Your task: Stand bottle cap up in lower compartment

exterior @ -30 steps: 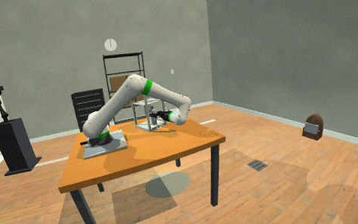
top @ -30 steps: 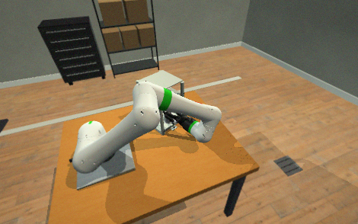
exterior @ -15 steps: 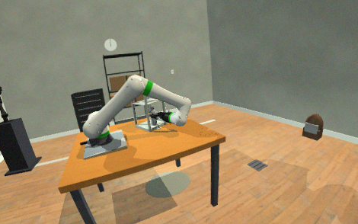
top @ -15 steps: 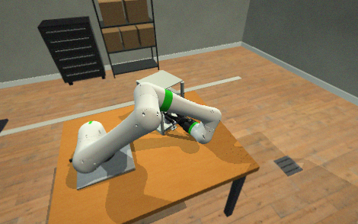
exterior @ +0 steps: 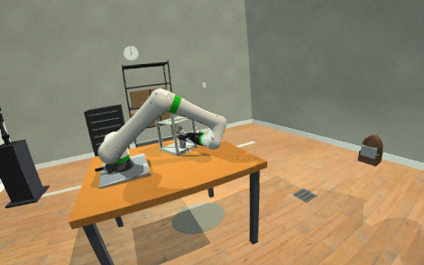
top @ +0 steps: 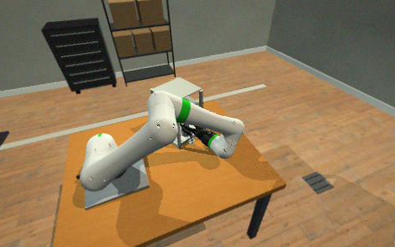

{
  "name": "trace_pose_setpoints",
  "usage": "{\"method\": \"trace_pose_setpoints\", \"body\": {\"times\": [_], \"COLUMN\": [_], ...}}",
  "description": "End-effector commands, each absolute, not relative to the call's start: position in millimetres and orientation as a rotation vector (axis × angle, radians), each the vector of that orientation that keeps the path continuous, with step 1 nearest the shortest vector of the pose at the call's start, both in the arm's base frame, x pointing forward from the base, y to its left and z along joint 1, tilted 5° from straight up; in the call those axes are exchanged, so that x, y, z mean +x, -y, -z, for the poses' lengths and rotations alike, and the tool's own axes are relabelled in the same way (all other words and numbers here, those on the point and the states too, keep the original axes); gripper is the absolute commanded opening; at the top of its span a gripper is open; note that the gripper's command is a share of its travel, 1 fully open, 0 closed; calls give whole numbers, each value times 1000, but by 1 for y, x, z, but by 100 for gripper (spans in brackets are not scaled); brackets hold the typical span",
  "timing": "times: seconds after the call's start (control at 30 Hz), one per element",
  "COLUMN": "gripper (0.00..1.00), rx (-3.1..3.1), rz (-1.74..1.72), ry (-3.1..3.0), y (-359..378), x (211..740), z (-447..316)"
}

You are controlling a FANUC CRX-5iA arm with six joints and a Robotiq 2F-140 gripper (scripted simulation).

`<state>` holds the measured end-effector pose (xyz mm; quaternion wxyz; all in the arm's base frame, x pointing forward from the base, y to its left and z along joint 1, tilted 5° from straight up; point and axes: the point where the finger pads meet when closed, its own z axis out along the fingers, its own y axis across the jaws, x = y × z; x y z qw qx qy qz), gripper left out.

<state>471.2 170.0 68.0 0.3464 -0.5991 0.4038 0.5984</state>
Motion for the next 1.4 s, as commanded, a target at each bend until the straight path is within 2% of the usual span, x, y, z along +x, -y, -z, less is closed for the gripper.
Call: {"method": "trace_pose_setpoints", "body": {"times": [0.0,0.37,0.4,0.47,0.5,0.57,0.6,0.67,0.7,0.83,0.87,1.37], "gripper": [0,0,9,9,19,19,28,28,38,38,47,47], "rx": [-1555,-1555,-1555,-1555,-1555,-1555,-1555,-1555,-1555,-1555,-1555,-1555], "rz": [-1552,-1552,-1552,-1552,-1552,-1552,-1552,-1552,-1552,-1552,-1552,-1552], "ry": [-1048,-1048,-1048,-1048,-1048,-1048,-1048,-1048,-1048,-1048,-1048,-1048], "y": [-170,-170,-170,-170,-170,-170,-170,-170,-170,-170,-170,-170], "x": [471,471,471,471,471,471,471,471,471,471,471,471], "z": [-68,-68,-68,-68,-68,-68,-68,-68,-68,-68,-68,-68]}}
